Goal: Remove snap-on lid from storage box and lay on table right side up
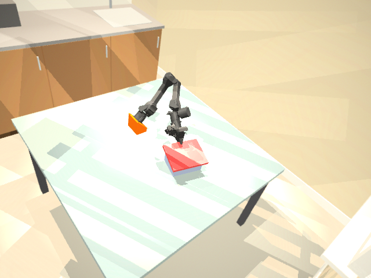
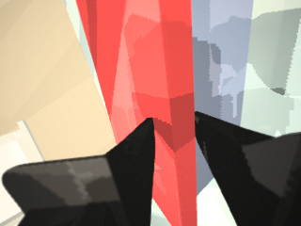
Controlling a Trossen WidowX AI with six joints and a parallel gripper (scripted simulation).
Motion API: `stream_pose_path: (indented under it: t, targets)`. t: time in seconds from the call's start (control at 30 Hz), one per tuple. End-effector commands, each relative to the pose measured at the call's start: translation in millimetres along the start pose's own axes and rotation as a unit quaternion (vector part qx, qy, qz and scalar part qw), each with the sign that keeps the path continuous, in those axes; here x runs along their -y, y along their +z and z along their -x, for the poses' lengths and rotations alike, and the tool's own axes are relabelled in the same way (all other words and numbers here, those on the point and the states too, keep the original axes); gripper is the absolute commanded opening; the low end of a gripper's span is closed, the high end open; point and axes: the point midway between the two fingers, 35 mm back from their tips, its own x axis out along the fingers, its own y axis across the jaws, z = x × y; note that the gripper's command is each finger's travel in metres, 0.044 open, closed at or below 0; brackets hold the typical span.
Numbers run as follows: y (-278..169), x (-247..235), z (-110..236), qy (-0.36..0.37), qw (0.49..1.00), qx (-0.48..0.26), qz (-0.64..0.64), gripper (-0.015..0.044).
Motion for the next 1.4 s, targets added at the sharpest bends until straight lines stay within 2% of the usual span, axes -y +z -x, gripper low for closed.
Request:
stream_pose_path:
  t: [0.0,1.37]
  targets:
    - [0,-6,3,0.001,1.000,-0.001,0.001,0.0000]
    - [0,-62,18,0.001,1.000,0.000,0.002,0.0000]
